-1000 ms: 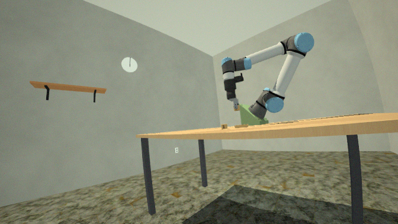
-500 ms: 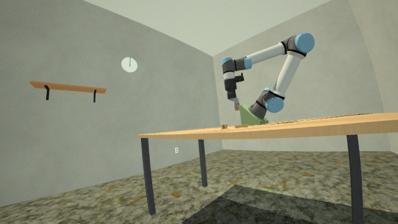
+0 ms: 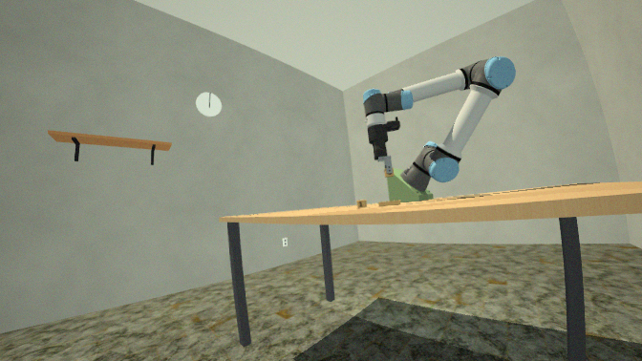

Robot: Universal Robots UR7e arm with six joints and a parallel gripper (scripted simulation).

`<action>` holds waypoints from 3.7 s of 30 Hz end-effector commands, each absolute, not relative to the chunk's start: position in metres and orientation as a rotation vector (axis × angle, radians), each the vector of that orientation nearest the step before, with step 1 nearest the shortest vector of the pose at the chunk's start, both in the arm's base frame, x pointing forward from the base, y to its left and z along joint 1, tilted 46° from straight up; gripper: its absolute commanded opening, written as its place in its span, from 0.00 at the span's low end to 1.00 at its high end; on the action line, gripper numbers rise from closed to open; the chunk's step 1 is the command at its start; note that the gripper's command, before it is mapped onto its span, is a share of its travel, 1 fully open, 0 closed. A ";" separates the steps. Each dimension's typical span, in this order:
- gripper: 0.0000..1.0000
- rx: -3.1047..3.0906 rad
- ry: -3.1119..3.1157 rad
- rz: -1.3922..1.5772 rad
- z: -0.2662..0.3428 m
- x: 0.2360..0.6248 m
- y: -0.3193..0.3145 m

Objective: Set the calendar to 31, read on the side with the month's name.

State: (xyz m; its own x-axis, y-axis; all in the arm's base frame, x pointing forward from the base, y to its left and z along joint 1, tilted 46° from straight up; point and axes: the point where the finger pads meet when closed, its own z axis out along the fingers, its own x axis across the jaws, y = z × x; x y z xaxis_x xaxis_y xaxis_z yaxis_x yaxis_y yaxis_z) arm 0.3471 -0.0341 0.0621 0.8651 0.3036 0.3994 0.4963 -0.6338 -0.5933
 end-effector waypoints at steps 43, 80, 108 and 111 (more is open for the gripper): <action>0.60 -1.743 -1.818 -0.841 0.115 0.327 0.035; 0.60 -1.626 -1.957 -0.898 0.112 0.326 0.052; 0.60 -1.626 -1.957 -0.897 0.055 0.330 0.111; 0.60 -1.626 -1.957 -0.897 0.055 0.330 0.112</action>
